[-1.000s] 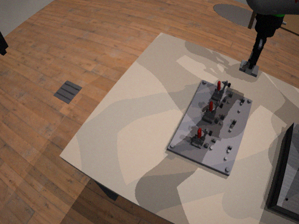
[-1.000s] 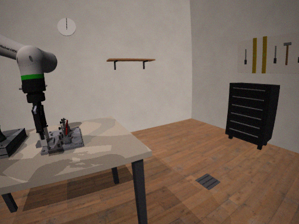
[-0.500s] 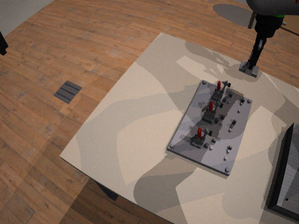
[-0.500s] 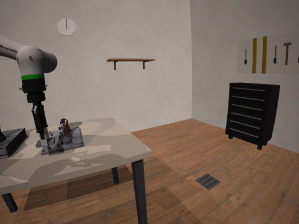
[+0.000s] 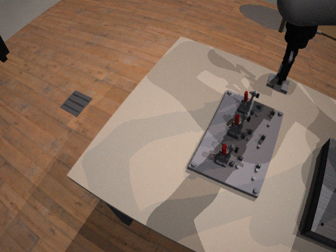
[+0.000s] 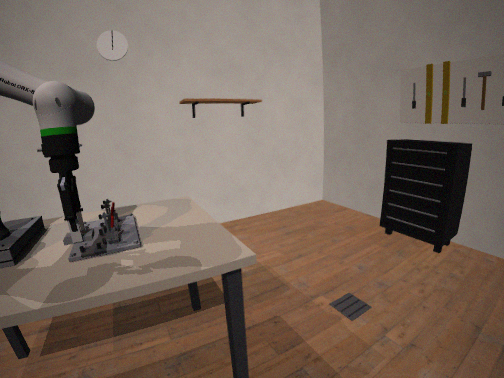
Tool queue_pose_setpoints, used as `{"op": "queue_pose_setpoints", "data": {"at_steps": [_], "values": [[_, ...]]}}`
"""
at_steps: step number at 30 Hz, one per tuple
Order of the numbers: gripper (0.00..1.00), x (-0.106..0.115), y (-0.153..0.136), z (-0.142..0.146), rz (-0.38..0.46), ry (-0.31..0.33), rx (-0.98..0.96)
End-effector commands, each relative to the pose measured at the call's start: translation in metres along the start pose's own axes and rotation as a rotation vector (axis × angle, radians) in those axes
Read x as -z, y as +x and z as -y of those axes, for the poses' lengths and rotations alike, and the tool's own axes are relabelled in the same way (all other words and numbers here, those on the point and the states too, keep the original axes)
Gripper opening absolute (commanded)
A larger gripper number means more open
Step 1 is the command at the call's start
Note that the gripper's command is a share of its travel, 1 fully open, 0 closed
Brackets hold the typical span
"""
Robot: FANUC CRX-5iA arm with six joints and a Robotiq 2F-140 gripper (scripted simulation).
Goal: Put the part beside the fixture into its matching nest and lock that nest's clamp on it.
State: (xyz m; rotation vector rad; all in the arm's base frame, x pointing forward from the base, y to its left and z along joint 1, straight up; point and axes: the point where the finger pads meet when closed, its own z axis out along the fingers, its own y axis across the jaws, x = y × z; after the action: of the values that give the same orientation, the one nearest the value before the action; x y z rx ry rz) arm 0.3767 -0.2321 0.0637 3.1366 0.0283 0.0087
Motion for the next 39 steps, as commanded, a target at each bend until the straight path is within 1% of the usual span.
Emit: {"op": "queue_pose_setpoints", "data": {"at_steps": [1, 12, 14, 23, 29, 39], "values": [[0.00, -0.001, 0.000, 0.016, 0.000, -0.001, -0.001], [0.00, -0.004, 0.001, 0.068, 0.000, -0.001, -0.001], [0.00, -0.004, 0.001, 0.068, 0.000, -0.001, -0.001], [0.00, -0.006, 0.002, 0.101, 0.000, -0.001, -0.001], [0.00, -0.007, 0.002, 0.113, 0.000, -0.001, -0.001], [0.00, -0.007, 0.002, 0.118, 0.000, -0.001, -0.001]]}}
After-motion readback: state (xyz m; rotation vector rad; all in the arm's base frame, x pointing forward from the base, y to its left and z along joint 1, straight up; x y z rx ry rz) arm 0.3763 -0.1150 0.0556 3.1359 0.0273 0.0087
